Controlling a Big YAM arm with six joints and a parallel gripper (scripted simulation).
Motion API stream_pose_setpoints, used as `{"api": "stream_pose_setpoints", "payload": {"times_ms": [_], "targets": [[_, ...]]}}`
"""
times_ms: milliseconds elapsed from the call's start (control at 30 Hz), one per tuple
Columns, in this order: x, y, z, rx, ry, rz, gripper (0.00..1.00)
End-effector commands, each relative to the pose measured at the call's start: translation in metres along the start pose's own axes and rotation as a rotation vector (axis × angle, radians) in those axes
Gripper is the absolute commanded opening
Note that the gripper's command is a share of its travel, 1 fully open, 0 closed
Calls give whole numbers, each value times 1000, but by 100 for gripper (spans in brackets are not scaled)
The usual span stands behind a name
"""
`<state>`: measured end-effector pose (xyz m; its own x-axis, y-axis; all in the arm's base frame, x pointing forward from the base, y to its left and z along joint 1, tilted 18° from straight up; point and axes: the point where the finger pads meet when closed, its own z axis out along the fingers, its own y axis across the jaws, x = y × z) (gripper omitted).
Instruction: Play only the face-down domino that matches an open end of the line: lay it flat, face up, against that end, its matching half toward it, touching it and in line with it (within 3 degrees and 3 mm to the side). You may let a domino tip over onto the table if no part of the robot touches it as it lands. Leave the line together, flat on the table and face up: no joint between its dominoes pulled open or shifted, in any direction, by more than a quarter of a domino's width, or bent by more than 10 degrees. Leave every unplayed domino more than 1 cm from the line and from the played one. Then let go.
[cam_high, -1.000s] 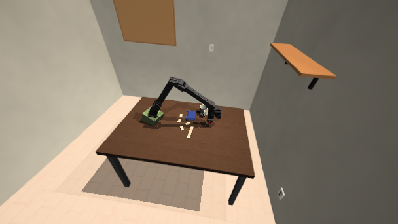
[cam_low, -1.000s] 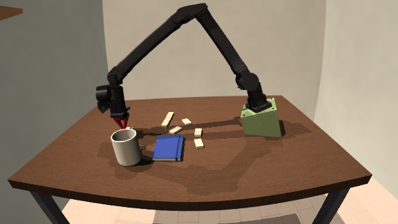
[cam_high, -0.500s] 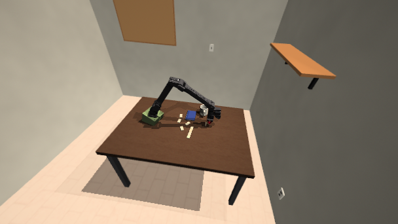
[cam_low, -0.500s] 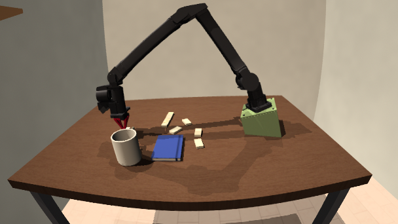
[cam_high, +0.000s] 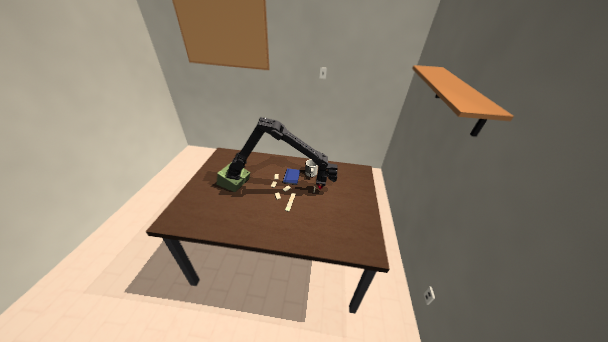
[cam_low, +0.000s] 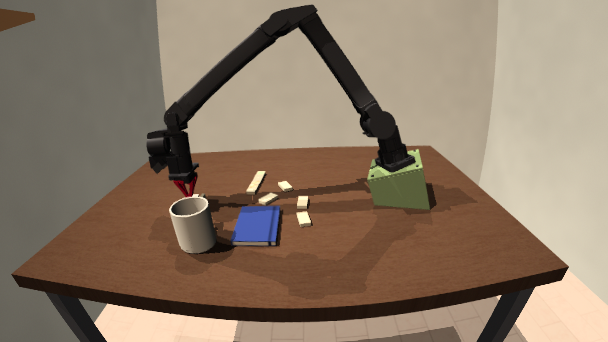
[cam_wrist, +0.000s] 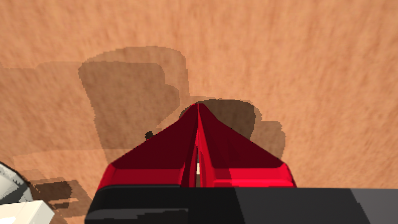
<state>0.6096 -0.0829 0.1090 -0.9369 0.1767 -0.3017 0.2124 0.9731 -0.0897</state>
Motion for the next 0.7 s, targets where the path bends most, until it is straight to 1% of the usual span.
{"api": "stream_pose_setpoints", "payload": {"times_ms": [0,300,333,667], "targets": [[-1,-3,2,1,-5,0,0],[-1,-4,4,2,-3,0,0],[2,0,-2,0,-4,0,0],[25,-4,4,2,-4,0,0]]}}
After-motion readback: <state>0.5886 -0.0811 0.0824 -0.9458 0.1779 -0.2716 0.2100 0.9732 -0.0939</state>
